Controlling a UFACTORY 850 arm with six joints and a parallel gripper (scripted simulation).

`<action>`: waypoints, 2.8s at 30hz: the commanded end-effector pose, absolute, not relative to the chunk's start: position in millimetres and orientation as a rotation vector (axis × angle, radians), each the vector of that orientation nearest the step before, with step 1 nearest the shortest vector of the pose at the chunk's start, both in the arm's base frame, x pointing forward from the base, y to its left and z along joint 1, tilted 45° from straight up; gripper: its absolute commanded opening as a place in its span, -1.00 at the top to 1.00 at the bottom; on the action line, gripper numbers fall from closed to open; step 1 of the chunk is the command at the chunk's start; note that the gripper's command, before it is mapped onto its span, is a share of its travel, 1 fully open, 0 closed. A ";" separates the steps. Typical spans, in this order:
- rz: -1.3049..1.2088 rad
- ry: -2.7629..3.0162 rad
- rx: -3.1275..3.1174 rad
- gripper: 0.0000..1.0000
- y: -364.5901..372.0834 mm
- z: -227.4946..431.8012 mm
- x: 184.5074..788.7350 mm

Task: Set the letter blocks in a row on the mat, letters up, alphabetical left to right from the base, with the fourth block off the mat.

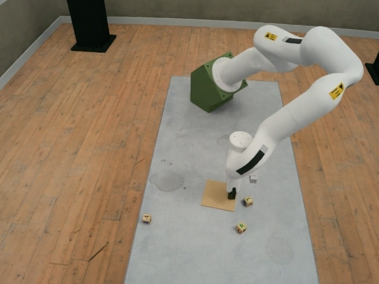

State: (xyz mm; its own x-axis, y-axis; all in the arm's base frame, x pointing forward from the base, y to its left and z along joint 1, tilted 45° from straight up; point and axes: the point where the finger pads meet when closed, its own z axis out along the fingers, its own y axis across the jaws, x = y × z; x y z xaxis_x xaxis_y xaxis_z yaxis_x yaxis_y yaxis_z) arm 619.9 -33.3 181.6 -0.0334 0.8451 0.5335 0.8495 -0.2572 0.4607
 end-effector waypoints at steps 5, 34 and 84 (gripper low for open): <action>-1.197 -1.911 -2.181 0.44 -33.8 182.3 620.2; -1.197 -1.911 -2.181 0.44 -31.9 179.5 622.3; -1.197 -1.911 -2.181 0.03 -31.9 179.5 622.3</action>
State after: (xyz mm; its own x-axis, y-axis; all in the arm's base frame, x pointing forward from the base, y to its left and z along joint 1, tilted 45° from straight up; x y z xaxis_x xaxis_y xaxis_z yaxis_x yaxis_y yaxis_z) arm 621.9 -31.5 178.8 -0.0334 0.8451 0.5335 0.8495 -0.2572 0.4607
